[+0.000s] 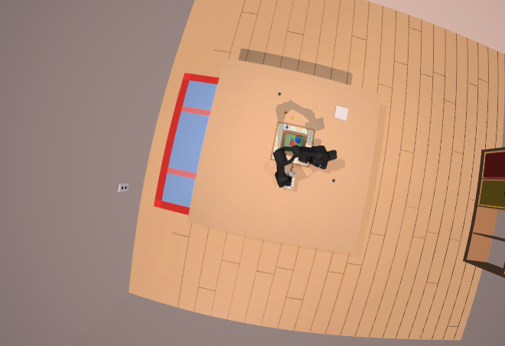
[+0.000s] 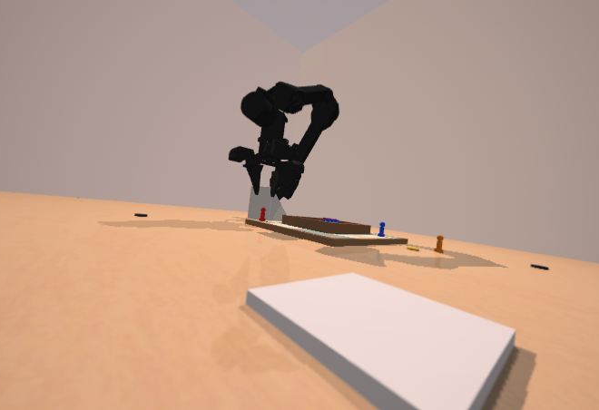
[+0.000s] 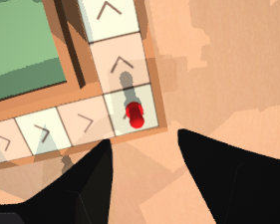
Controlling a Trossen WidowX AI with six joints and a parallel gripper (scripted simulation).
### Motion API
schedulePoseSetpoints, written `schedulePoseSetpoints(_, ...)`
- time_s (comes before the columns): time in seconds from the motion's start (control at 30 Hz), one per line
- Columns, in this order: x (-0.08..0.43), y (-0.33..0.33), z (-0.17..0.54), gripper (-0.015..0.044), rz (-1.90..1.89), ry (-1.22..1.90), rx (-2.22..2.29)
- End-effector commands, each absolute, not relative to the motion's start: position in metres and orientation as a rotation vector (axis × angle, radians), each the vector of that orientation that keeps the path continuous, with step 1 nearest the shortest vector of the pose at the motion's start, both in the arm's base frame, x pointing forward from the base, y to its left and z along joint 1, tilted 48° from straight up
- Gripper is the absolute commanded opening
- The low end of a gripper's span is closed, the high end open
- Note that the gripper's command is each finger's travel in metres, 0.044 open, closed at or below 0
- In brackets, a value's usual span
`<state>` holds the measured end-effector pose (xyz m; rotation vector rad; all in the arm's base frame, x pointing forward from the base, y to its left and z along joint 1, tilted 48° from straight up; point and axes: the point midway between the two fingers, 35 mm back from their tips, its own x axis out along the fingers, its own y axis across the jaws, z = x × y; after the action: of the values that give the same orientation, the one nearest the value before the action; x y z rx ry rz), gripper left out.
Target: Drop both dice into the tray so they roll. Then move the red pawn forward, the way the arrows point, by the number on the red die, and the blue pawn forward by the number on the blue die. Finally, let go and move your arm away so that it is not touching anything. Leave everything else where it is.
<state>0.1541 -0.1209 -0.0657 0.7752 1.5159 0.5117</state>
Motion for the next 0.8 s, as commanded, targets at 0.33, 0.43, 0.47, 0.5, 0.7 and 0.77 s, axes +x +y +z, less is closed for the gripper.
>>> schedulePoseSetpoints(0.33, 0.154, -0.105, -0.079, 0.0200, 0.518, 1.517, 0.777)
schedulePoseSetpoints(0.43, 0.154, -0.101, -0.083, 0.0200, 0.518, 1.517, 0.778)
schedulePoseSetpoints(0.47, 0.154, -0.100, -0.084, 0.0200, 0.518, 1.517, 0.778)
schedulePoseSetpoints(0.5, 0.154, -0.099, -0.085, 0.0200, 0.518, 1.517, 0.778)
schedulePoseSetpoints(0.7, 0.155, -0.091, -0.092, 0.0200, 0.519, 1.516, 0.777)
schedulePoseSetpoints(0.77, 0.155, -0.089, -0.094, 0.0200, 0.519, 1.515, 0.777)
